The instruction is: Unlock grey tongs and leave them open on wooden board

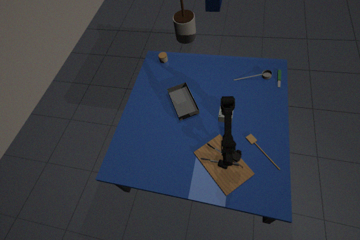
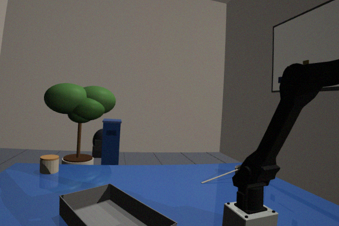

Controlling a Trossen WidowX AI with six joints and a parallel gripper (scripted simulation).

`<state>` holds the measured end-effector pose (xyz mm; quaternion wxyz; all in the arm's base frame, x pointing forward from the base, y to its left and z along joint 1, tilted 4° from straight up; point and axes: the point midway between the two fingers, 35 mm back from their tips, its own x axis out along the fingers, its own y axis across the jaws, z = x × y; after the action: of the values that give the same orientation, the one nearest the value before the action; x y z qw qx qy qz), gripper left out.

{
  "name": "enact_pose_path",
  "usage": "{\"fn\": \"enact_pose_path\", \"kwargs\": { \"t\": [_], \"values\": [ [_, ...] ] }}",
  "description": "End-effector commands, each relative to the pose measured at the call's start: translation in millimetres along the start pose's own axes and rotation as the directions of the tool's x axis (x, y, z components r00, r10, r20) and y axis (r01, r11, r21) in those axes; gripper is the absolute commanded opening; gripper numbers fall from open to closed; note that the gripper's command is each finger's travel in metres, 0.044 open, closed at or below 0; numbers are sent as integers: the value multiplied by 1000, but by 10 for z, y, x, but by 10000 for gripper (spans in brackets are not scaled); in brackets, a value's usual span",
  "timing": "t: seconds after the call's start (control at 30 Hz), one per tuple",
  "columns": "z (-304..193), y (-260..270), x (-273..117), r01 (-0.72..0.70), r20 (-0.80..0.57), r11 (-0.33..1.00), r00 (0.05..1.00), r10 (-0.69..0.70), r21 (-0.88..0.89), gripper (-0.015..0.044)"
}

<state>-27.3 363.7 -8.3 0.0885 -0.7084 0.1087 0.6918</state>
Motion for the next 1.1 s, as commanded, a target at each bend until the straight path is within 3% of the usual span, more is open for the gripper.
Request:
{"fn": "enact_pose_path", "kwargs": {
  "t": [0.0, 0.2, 0.57, 0.8, 1.07],
  "values": [
    [1, -2, -5, 1, 0, 1000, 1000, -1, 0, 440],
    [54, 254, -212, -1, 1, 1000, 1000, 1, 7, 440],
    [7, 1486, -796, -16, -8, 1000, 1000, 16, 2, 440],
    [3, 1504, -822, -16, -8, 1000, 1000, 16, 1, 440],
    [-3, 1480, -1301, -10, -10, 1000, 1000, 10, -6, 440]
  ]
}}
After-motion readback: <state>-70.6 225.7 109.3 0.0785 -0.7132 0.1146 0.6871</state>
